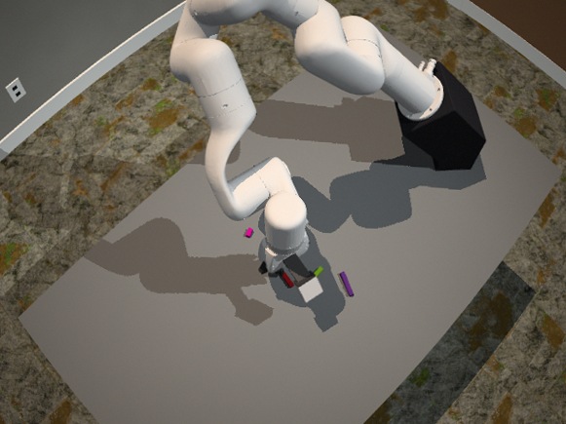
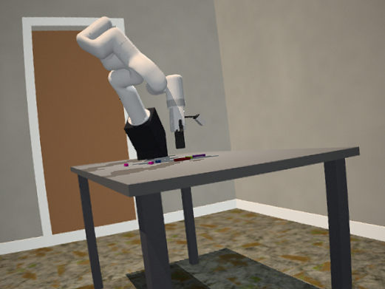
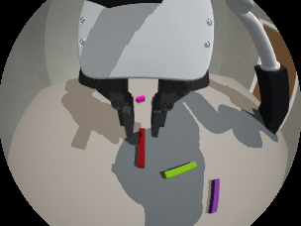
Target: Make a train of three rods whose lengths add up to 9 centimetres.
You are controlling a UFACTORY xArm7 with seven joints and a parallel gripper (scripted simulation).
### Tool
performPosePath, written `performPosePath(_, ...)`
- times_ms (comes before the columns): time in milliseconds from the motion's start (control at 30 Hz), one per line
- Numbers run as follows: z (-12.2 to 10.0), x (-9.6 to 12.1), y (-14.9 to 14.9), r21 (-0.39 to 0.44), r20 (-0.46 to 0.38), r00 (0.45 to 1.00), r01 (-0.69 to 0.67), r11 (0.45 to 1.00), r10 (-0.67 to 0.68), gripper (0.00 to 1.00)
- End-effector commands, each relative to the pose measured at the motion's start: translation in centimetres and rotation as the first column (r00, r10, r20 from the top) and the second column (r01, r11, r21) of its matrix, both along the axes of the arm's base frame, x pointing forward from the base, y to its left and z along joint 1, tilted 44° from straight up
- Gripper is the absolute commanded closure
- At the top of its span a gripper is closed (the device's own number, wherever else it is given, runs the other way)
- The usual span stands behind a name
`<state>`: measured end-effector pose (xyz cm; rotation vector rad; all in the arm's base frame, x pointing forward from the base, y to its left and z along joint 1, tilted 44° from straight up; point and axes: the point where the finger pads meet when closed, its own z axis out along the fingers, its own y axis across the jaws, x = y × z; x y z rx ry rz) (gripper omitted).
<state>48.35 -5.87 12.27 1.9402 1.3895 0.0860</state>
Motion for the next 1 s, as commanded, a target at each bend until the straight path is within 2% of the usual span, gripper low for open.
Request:
performPosePath(0, -0.3, 0.4, -0.2, -0.001, 0.003, 1.0, -0.003, 1.0, 0.003, 0.76)
performPosePath(967, -2.4, 1.6, -1.6, -0.001, 0.003, 1.0, -0.003, 1.0, 0.003, 0.76)
